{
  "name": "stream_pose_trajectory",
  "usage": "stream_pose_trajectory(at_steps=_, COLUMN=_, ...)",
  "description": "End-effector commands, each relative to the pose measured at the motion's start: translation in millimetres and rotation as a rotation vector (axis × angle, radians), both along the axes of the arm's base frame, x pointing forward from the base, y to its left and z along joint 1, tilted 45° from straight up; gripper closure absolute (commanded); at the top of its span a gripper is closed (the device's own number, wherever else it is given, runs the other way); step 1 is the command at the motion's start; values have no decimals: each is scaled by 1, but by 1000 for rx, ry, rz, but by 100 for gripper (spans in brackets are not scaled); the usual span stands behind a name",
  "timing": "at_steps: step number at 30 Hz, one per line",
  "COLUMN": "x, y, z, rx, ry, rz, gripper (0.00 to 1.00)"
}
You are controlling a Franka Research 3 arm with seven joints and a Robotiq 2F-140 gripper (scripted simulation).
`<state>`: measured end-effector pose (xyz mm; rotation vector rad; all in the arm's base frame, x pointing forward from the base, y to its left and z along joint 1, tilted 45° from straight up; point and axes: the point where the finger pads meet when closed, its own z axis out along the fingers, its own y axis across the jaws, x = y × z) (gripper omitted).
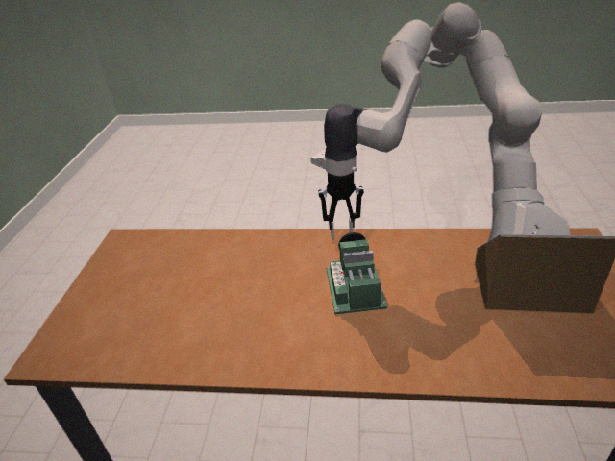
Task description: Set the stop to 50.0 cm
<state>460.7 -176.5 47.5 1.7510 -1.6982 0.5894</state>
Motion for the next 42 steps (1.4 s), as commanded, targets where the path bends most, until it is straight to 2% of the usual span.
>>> stream_pose_trajectory(at_steps=1, x=2, y=31, z=34, rx=-4, ry=25, rz=8, gripper=67)
stream_pose_trajectory(at_steps=3, x=3, y=38, z=41, rx=-4, ry=25, rz=8, gripper=67)
stream_pose_trajectory(at_steps=22, x=3, y=38, z=41, rx=-4, ry=25, rz=8, gripper=67)
stream_pose_trajectory(at_steps=33, x=5, y=49, z=52, rx=-4, ry=25, rz=8, gripper=67)
stream_pose_trajectory(at_steps=36, x=8, y=56, z=44, rx=-4, ry=25, rz=8, gripper=67)
stream_pose_trajectory(at_steps=41, x=27, y=93, z=4, rx=-4, ry=25, rz=8, gripper=67)
stream_pose_trajectory(at_steps=42, x=27, y=93, z=4, rx=-4, ry=25, rz=8, gripper=67)
